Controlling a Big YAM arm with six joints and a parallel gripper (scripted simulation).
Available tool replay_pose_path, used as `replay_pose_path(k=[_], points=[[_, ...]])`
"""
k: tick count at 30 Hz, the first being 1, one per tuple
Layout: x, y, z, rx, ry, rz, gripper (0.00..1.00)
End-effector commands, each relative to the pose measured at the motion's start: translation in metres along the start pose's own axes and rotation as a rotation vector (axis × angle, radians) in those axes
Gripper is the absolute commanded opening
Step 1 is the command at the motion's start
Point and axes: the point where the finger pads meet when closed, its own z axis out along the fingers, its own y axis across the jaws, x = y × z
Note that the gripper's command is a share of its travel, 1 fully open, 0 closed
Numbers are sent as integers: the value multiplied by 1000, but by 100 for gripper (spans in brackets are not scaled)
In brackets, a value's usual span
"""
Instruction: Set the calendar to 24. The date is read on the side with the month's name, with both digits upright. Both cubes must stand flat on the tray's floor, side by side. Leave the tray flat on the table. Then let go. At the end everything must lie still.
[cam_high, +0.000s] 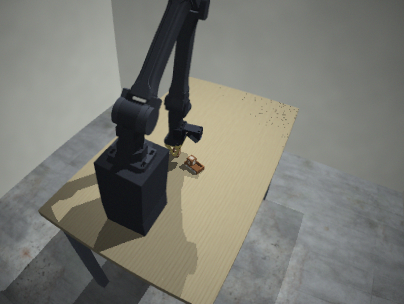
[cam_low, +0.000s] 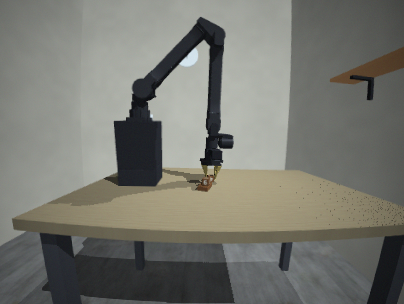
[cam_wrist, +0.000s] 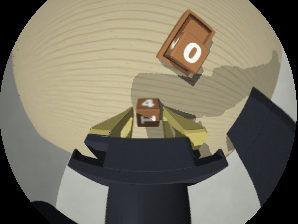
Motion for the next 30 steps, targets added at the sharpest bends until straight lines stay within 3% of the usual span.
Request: replay_pose_path(k=[1,20,25,26,29,30], points=[[2,7,-14,-17,-3,-27,44],[3,5,-91,-18,-2,-7,44],[0,5,-98,-17,-2,2,44],[1,-5,-88,15,-2,-2,44],[2,-6,-87,19,-2,-3,44],[0,5,-97,-18,-2,2,100]])
